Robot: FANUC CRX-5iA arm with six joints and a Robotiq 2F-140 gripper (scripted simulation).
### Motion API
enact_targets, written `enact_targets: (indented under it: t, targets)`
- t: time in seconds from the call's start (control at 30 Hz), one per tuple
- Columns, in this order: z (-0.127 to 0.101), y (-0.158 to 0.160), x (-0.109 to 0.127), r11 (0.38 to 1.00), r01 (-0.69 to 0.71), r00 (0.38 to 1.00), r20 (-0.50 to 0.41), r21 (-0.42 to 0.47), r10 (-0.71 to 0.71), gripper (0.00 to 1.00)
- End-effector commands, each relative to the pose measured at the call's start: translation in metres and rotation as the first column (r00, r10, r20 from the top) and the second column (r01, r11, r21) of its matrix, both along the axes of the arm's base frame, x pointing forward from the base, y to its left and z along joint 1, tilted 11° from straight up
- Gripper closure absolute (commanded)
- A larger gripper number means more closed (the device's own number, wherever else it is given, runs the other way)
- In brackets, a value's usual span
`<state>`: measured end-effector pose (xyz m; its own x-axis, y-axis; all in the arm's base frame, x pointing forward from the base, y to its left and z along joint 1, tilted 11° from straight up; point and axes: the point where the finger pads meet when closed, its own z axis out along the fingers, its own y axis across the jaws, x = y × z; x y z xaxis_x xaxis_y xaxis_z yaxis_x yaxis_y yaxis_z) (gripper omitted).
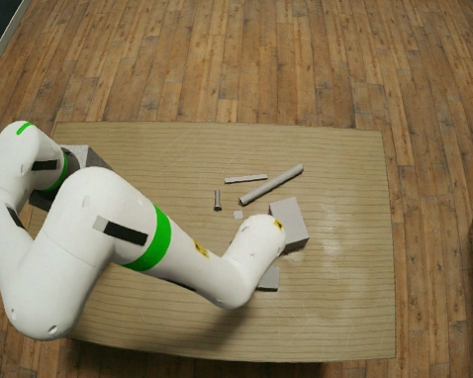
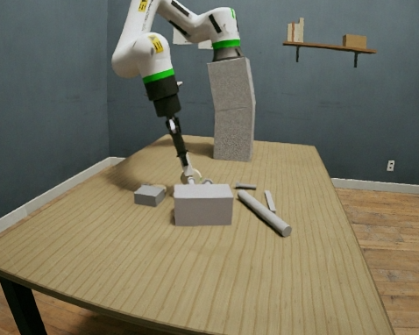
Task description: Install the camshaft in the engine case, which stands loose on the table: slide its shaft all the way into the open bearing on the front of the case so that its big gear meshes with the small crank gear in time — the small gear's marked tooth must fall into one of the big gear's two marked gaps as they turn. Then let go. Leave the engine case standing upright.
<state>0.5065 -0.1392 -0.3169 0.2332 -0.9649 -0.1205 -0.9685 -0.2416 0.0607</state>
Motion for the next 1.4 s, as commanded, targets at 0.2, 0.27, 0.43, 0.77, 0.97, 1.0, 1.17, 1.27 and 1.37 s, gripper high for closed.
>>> enact_targets:
  t: [0.2, 0.27, 0.43, 0.77, 0.97, 1.0, 1.17, 1.27, 1.37]
  targets:
    - [0.001, 0.001, 0.005, 1.000, 0.000, 1.000, 0.001, 0.000, 0.000, 0.86]
    - [0.000, 0.001, 0.006, 1.000, 0.000, 1.000, 0.001, 0.000, 0.000, 0.86]
    - [0.000, 0.001, 0.007, 1.000, 0.000, 1.000, 0.001, 0.000, 0.000, 0.86]
    - [0.000, 0.002, 0.011, 1.000, 0.000, 1.000, 0.001, 0.000, 0.000, 0.86]
    - [0.000, 0.003, 0.012, 1.000, 0.000, 1.000, 0.001, 0.000, 0.000, 0.86]
    - [0.000, 0.003, 0.012, 1.000, 0.000, 1.000, 0.001, 0.000, 0.000, 0.86]
    - [0.000, 0.003, 0.012, 1.000, 0.000, 1.000, 0.001, 0.000, 0.000, 0.86]
    - [0.000, 0.003, 0.012, 1.000, 0.000, 1.000, 0.001, 0.000, 0.000, 0.86]
    - [0.000, 0.003, 0.012, 1.000, 0.000, 1.000, 0.001, 0.000, 0.000, 0.86]
